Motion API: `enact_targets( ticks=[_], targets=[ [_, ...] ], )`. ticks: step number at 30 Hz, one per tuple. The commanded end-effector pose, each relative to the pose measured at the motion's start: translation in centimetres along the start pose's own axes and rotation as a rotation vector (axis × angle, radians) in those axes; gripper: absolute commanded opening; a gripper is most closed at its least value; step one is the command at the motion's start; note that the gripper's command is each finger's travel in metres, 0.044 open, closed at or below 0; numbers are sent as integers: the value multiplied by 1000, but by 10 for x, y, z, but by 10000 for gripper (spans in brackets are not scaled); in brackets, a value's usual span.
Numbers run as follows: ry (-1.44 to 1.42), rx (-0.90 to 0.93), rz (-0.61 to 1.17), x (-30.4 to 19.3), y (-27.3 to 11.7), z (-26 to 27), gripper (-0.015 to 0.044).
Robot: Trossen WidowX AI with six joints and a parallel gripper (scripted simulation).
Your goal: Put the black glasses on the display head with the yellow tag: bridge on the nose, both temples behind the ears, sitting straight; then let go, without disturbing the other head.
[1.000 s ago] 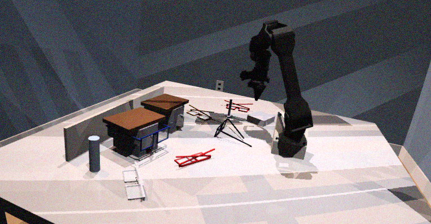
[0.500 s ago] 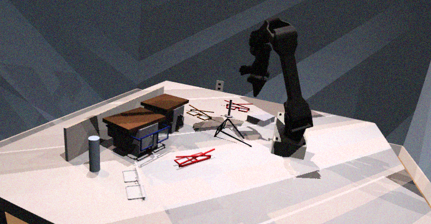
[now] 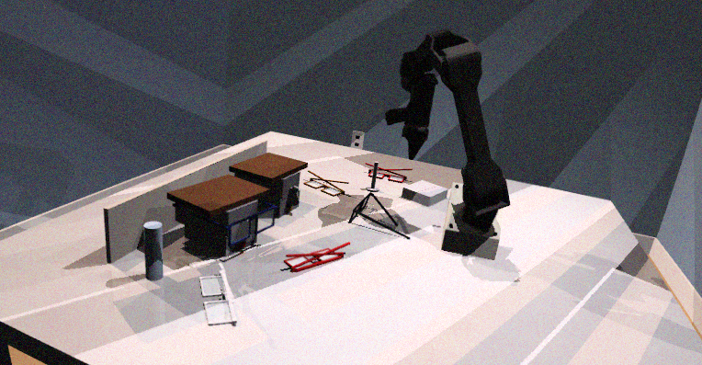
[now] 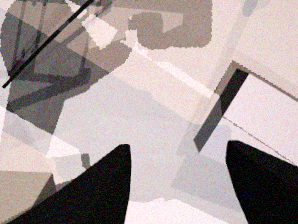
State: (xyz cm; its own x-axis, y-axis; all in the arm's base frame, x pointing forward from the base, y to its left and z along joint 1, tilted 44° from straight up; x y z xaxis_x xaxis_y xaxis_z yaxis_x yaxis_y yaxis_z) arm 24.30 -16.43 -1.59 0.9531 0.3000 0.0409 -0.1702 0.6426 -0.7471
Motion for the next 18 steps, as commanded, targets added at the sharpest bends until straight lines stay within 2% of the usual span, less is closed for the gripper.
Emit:
enact_targets(
  ticks=[1,5,12,18],
  targets=[
    [-419,-8,7,44,16,40,200],
    [-832,-1,3,74,35,81,200],
    [-1366,32,-16,101,63,143,200],
    [-1410,36,-18,102,65,146,200]
  ],
)
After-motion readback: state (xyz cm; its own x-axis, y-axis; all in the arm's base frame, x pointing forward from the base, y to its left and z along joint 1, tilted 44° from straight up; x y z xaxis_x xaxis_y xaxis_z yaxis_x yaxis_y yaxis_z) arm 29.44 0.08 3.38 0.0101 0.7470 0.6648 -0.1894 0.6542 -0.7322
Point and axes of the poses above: the point midway between the two fingers, 35 mm back from their tips, its own y axis out along the fingers, its own z axis across the jaws, x = y × z, the point moved 5 cm from there along -y, back along the fingers, and after that the axes turned 1 degree about y, right-handed, at the moved point
